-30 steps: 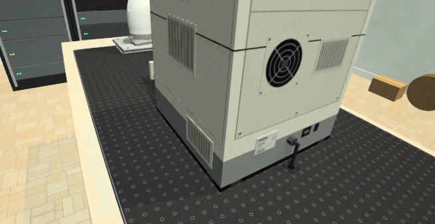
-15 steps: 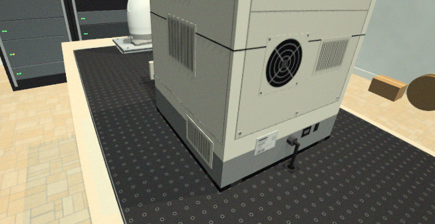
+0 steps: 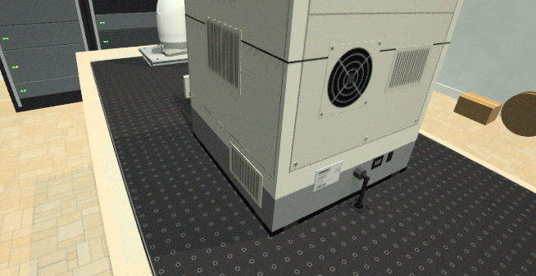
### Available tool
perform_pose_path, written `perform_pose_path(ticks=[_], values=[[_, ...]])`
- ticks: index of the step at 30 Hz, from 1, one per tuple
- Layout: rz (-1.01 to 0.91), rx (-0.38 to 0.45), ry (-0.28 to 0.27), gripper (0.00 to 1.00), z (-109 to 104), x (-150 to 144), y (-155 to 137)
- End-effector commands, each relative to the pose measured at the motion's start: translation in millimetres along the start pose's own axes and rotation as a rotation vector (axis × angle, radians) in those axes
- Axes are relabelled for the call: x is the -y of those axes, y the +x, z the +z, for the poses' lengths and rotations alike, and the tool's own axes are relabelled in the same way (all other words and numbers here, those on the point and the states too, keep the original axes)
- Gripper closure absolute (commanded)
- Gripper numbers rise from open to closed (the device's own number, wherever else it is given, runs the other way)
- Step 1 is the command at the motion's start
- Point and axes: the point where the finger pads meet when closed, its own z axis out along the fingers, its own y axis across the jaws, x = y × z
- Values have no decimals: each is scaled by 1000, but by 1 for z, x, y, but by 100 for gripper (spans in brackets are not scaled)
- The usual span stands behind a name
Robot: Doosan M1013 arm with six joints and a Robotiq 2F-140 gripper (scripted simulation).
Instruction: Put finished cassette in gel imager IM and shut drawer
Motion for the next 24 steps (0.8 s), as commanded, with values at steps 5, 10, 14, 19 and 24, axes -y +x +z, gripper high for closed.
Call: perform_pose_path(ticks=[5,10,14,19,24], values=[[0,0,0,90,-9,0,0],[0,0,0,90,-15,0,0],[0,0,0,90,-18,0,0],[0,0,0,90,-25,0,0],[0,0,0,90,-31,0,0]])
